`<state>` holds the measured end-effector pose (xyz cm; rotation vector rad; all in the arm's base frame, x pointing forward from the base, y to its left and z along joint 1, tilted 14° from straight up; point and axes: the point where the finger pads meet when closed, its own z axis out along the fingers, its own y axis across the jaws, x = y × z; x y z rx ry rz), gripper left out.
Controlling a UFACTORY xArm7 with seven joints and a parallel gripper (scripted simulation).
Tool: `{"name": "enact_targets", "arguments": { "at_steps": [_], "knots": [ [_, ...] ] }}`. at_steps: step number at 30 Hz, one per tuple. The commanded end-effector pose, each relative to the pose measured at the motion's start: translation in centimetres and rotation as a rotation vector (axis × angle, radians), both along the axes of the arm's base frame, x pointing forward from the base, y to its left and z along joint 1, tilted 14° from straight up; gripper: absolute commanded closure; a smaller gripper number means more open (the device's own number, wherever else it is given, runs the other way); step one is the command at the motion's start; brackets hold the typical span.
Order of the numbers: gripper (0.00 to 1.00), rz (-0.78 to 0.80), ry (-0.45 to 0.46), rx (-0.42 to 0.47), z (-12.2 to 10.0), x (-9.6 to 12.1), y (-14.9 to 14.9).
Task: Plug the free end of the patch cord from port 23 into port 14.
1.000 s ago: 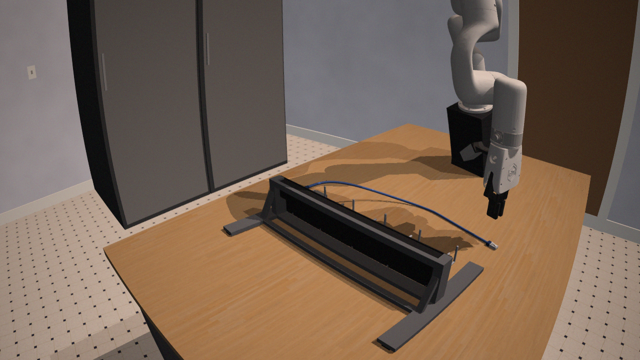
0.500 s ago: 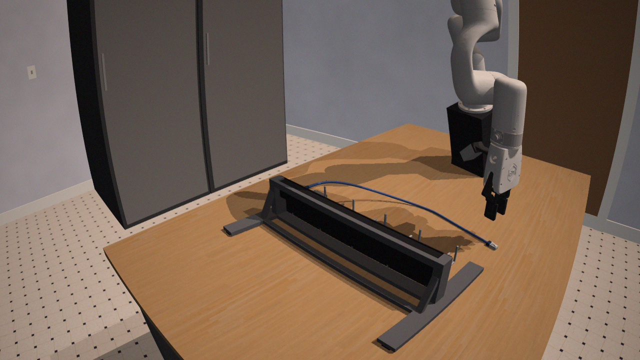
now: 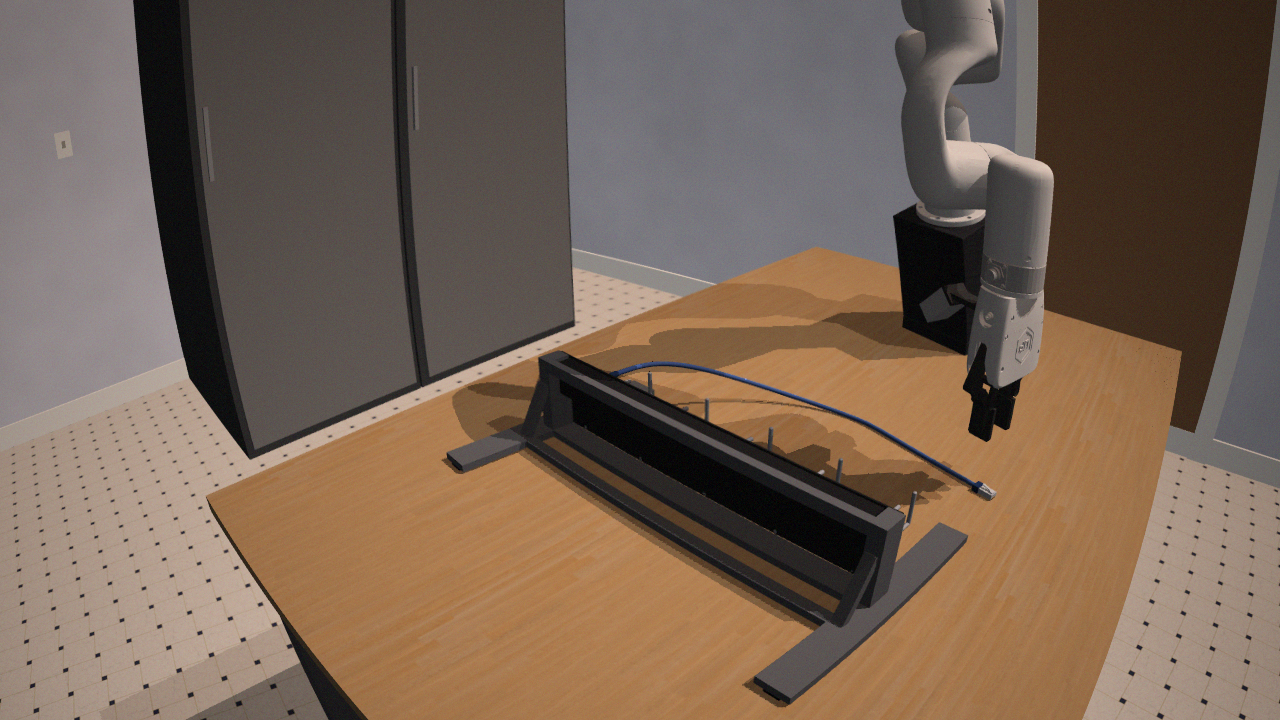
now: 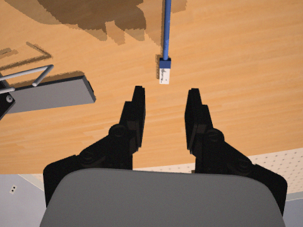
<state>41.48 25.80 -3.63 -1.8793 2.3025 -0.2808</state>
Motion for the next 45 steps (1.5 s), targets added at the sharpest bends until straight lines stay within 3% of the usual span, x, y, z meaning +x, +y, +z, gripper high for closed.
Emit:
{"name": "enact_targets", "arguments": {
  "at_steps": [1,19,45],
  "knots": [
    [0.62,0.001,-0.003,0.002,0.1,0.1,0.1],
    [0.62,0.001,-0.003,0.002,-0.5,0.3,0.1],
    [0.62,0.001,-0.003,0.002,-4.8,1.3,-0.1]
  ]
}}
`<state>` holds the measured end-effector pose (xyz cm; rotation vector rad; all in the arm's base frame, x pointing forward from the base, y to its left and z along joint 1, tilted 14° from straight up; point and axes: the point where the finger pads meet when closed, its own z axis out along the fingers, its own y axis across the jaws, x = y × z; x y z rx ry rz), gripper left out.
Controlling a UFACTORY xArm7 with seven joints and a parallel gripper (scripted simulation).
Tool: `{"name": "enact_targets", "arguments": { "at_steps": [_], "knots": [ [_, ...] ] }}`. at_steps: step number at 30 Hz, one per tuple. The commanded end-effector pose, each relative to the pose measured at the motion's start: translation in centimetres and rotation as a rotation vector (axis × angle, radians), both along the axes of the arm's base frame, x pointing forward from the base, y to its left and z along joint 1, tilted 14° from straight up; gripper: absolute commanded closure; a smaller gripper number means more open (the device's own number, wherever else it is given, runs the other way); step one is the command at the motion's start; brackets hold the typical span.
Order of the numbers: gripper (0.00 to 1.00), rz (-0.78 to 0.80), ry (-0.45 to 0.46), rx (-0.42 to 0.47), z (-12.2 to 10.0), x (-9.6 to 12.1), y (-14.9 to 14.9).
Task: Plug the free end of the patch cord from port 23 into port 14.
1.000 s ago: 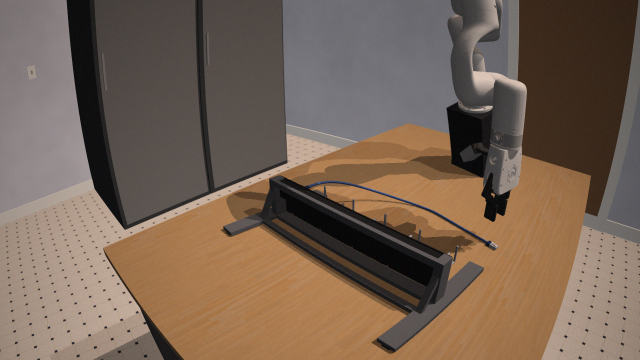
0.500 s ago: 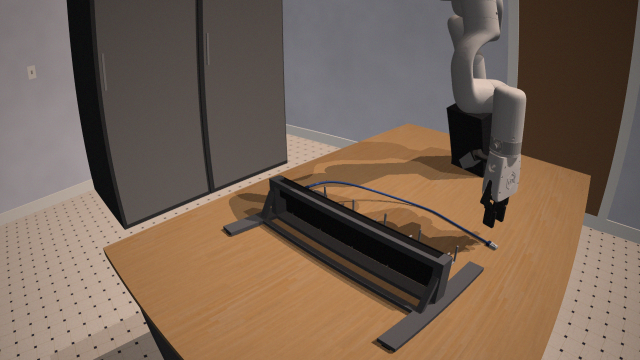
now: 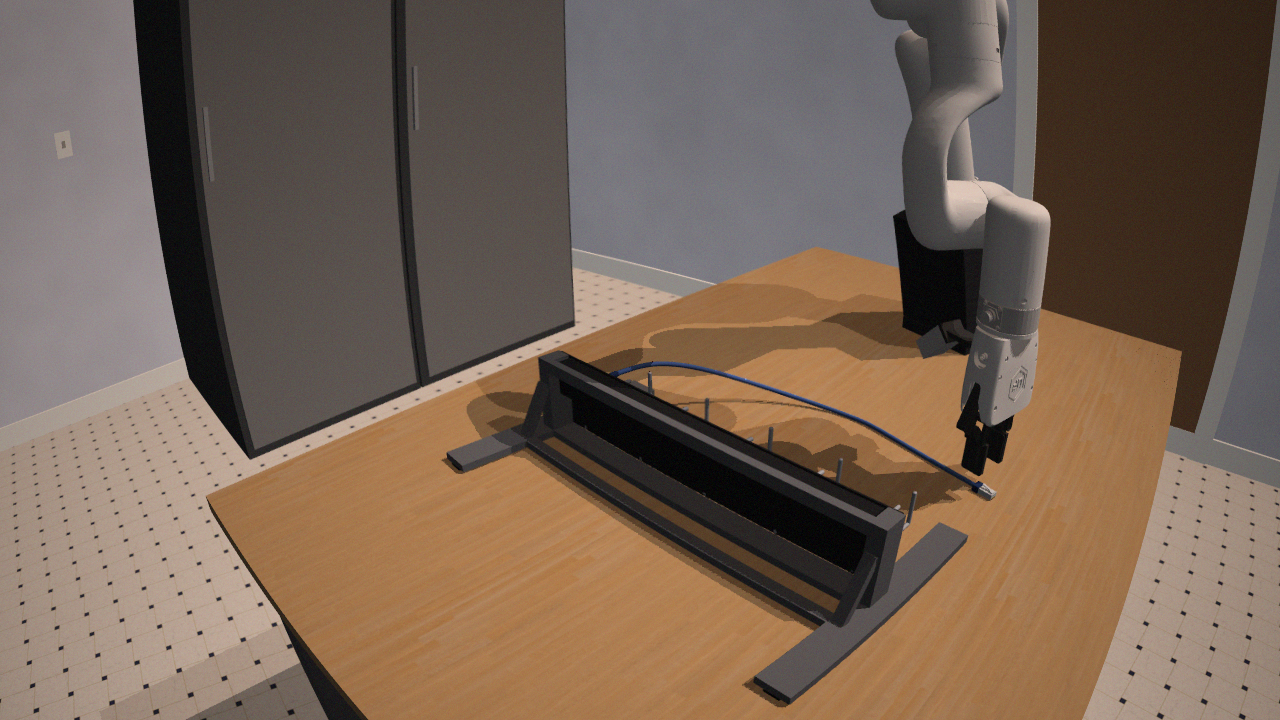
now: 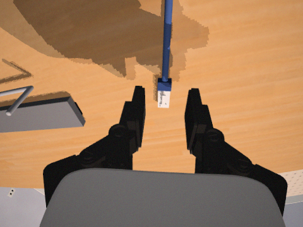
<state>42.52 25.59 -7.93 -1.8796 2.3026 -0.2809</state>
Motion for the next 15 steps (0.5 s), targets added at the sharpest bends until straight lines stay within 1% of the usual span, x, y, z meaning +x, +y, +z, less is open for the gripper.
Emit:
{"name": "enact_targets", "arguments": {
  "at_steps": [1,15],
  "knots": [
    [0.62,0.001,-0.003,0.003,-0.7,0.3,0.1],
    [0.62,0.001,-0.003,0.003,-1.9,0.6,0.1]
  ]
}}
